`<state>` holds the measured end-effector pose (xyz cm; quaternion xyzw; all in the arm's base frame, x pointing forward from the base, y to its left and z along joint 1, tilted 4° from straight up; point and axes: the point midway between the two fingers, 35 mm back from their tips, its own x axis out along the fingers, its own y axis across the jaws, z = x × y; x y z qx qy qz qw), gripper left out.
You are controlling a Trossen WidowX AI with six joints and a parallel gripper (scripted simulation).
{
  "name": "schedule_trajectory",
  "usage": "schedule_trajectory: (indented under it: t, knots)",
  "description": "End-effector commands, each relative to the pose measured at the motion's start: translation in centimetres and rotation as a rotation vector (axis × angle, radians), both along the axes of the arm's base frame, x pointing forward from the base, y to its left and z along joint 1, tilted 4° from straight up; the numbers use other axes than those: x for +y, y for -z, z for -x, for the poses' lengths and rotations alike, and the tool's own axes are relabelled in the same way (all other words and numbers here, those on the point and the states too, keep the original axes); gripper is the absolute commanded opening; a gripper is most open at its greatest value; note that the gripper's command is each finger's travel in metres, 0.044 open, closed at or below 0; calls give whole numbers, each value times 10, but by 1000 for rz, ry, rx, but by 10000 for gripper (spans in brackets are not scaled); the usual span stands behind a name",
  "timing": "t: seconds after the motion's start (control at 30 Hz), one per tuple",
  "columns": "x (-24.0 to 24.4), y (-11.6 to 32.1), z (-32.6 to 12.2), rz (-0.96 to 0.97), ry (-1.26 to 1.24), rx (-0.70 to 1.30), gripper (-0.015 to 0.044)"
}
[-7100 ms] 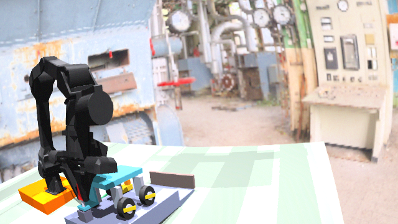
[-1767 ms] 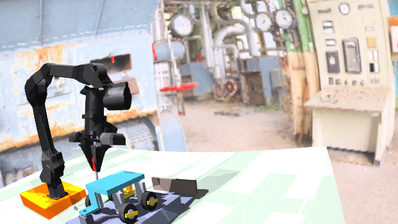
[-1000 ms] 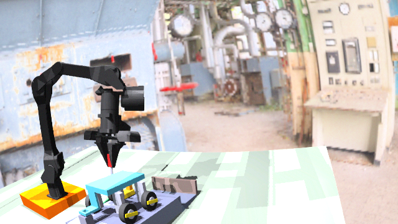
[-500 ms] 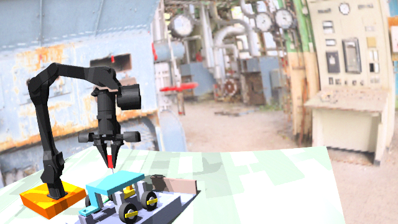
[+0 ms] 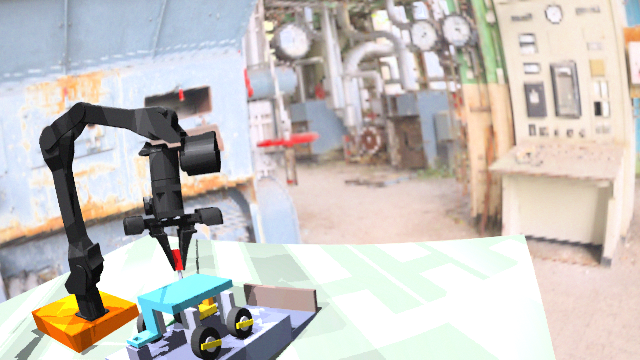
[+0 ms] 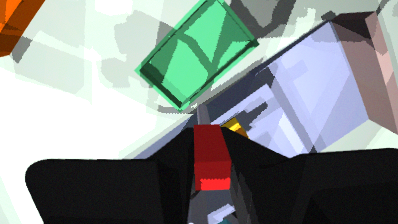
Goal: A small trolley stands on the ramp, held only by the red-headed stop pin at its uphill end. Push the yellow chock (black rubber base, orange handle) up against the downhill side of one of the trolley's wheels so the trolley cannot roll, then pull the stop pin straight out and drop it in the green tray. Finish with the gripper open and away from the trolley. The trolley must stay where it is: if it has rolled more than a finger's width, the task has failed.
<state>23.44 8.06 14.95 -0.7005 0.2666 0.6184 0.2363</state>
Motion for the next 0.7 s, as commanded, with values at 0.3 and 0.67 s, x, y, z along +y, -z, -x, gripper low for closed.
schedule_trajectory:
  t: [0.3,0.67]
  knots:
    - [-2,-1,0,-43,-376,32,0]
    - [-4,-2,-1,-75,-685,38,0]
